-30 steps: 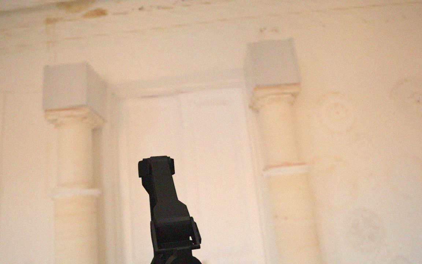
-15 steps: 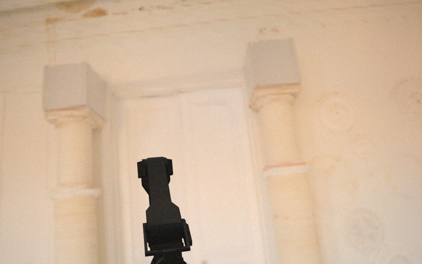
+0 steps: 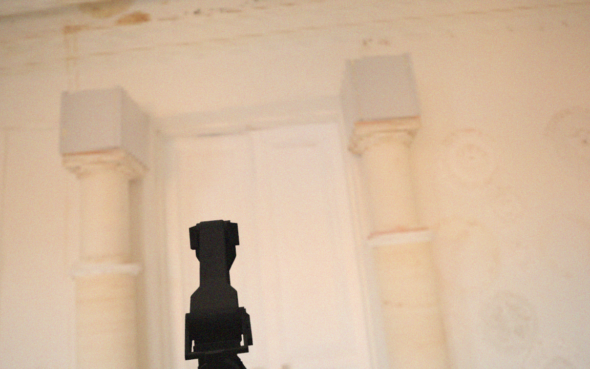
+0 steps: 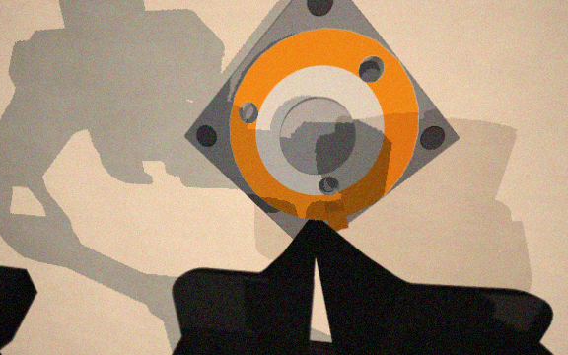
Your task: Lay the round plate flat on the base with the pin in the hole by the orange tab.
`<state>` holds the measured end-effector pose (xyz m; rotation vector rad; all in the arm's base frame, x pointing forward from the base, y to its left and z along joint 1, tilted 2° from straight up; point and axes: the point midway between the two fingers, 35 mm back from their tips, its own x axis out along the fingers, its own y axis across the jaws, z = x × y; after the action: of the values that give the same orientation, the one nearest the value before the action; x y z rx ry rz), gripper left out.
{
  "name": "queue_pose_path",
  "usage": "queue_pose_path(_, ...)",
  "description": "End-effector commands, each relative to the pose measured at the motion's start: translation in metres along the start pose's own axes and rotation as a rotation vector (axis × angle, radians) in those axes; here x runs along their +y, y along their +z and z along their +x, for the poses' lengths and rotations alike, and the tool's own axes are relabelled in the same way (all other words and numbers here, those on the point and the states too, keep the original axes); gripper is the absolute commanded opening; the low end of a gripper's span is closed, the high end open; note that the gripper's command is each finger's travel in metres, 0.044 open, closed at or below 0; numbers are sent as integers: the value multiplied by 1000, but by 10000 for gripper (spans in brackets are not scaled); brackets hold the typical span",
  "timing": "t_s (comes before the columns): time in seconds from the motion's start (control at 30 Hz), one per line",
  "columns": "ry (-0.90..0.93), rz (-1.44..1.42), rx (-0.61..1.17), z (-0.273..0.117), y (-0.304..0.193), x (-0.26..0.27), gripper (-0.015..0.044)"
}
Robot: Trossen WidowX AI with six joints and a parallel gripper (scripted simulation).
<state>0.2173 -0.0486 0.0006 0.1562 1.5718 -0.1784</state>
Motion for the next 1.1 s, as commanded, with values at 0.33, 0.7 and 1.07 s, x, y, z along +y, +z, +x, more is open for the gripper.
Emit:
queue_pose_path(0.33,-6,-3,-1,-2,3,-16,0)
queue_pose_path(0.7,-7,-3,-2,-2,6,-22,0)
queue_pose_path(1.07,-7,-3,-2,-42,5,-22,0)
